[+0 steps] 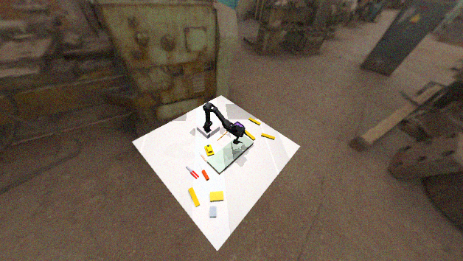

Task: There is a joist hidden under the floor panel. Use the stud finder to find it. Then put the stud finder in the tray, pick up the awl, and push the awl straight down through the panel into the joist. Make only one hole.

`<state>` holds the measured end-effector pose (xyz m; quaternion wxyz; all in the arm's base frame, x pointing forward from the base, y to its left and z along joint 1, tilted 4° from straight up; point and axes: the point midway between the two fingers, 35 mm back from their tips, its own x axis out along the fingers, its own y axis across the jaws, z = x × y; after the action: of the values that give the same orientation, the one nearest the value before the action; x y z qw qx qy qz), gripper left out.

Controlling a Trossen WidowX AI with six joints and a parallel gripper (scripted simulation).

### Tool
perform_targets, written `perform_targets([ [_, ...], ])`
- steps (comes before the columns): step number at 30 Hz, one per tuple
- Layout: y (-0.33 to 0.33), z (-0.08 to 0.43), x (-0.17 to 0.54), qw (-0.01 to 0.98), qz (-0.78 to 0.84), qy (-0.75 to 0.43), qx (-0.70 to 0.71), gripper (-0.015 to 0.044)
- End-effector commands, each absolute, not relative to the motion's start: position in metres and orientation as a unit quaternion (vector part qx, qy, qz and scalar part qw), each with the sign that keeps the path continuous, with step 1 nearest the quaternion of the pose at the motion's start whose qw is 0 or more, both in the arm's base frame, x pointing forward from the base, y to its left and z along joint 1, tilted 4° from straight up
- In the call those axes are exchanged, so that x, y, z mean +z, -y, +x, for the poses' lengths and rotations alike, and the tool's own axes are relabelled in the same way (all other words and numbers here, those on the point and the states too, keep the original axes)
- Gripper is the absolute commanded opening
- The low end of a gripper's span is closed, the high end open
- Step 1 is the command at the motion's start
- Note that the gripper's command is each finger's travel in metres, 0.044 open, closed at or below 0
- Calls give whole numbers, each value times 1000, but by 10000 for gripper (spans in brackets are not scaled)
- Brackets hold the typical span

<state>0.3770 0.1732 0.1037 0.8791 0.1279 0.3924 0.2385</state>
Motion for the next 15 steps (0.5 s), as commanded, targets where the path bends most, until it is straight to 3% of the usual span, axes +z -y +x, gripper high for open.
perform_targets([
  [1, -98, 372, 91, 889, 111, -419, 144, 440],
  [8, 14, 333, 75, 877, 82, -473, 4, 440],
  [15, 97, 258, 61, 828, 64, -546, -110, 440],
])
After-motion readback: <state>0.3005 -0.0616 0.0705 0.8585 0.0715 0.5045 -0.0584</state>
